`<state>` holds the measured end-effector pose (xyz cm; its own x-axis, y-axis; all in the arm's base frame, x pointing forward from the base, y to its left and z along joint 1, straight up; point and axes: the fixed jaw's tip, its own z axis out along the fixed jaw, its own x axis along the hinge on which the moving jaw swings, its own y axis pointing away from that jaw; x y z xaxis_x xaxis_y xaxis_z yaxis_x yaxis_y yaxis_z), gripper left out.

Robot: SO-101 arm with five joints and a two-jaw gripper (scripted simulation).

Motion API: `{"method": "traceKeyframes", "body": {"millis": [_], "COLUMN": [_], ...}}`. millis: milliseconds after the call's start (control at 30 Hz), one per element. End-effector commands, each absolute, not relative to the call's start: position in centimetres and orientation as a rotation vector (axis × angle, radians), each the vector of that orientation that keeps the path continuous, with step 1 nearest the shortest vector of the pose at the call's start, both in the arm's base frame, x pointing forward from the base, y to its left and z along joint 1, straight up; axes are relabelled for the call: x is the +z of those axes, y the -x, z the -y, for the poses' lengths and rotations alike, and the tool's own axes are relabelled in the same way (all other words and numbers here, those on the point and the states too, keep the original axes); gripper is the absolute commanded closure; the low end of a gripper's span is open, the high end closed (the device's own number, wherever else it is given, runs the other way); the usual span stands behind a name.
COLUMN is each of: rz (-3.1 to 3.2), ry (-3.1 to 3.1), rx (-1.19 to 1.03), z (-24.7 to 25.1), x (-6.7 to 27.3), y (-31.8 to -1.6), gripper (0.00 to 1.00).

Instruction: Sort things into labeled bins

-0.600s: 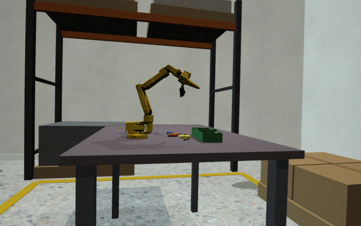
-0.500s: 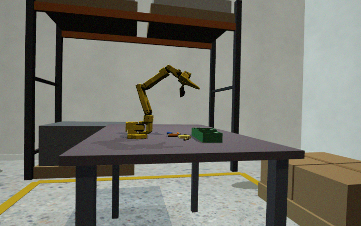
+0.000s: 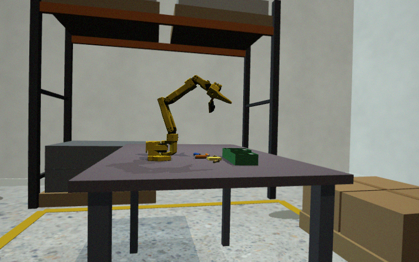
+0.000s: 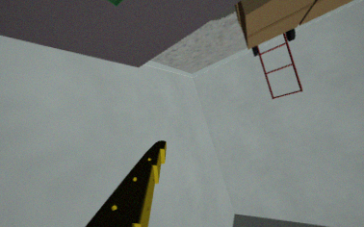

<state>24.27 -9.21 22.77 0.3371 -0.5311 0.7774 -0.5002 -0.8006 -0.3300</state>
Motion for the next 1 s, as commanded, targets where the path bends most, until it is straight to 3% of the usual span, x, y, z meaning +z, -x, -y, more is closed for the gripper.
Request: {"method": "traceKeyframes", "body": {"millis": [0,967], "rz": [-0.98,-1.24], "ry": [2.538,2.367], "rx": [-1.503,-1.327], "z": [9.2,8.2], "x": [22.9,21.4], "y": [-24.2,-23.8], "gripper": [0.0,0.0]}}
